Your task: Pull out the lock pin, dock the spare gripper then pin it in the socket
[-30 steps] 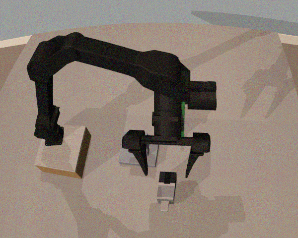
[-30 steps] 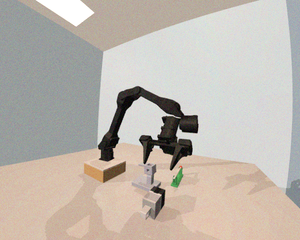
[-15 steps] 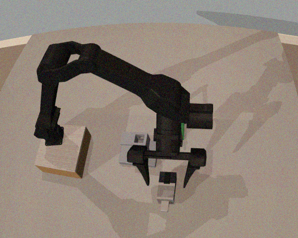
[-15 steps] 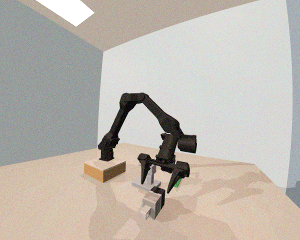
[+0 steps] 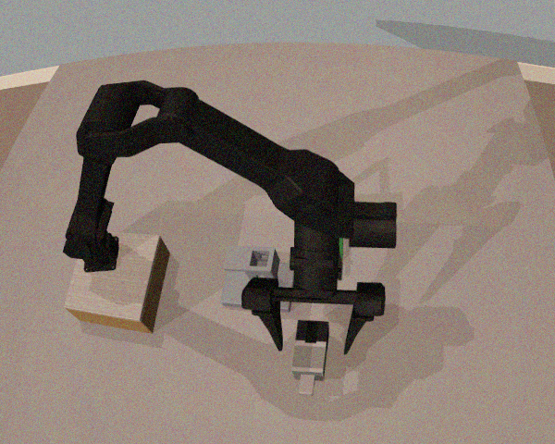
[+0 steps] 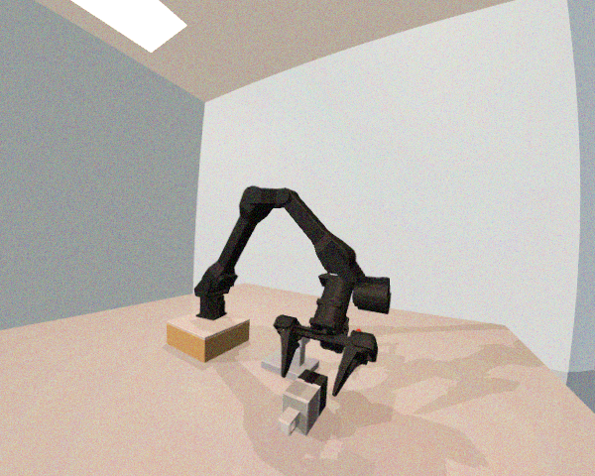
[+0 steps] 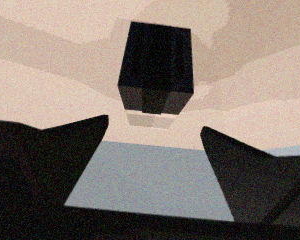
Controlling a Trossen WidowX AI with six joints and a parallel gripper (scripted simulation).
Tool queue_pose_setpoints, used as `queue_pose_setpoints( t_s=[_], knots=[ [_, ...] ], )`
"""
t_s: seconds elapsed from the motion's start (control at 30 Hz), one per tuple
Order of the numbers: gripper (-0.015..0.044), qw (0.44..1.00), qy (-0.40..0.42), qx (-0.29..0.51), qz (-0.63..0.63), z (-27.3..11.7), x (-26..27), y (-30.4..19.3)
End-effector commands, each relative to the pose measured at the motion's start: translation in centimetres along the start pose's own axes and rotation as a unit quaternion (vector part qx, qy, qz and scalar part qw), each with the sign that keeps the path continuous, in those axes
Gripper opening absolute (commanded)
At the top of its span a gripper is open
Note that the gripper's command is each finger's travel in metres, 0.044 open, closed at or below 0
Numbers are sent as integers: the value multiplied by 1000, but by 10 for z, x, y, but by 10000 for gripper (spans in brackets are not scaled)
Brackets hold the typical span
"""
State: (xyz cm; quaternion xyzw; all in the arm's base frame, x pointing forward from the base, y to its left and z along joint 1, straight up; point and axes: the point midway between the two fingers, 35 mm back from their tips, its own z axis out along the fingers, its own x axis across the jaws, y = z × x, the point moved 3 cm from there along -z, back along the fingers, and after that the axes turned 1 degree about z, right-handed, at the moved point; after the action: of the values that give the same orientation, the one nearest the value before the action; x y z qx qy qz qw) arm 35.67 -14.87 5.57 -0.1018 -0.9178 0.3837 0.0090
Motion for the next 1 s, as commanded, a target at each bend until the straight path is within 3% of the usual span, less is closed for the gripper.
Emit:
queue_pose_setpoints(
  t_s=[0.0,0.83,0.97],
  knots=[
    [440,1000,5,1,-6,7,3,7],
    [440,1000,5,1,-6,29,6,30],
    [335,1000,5,1,-6,29,6,30]
  ],
)
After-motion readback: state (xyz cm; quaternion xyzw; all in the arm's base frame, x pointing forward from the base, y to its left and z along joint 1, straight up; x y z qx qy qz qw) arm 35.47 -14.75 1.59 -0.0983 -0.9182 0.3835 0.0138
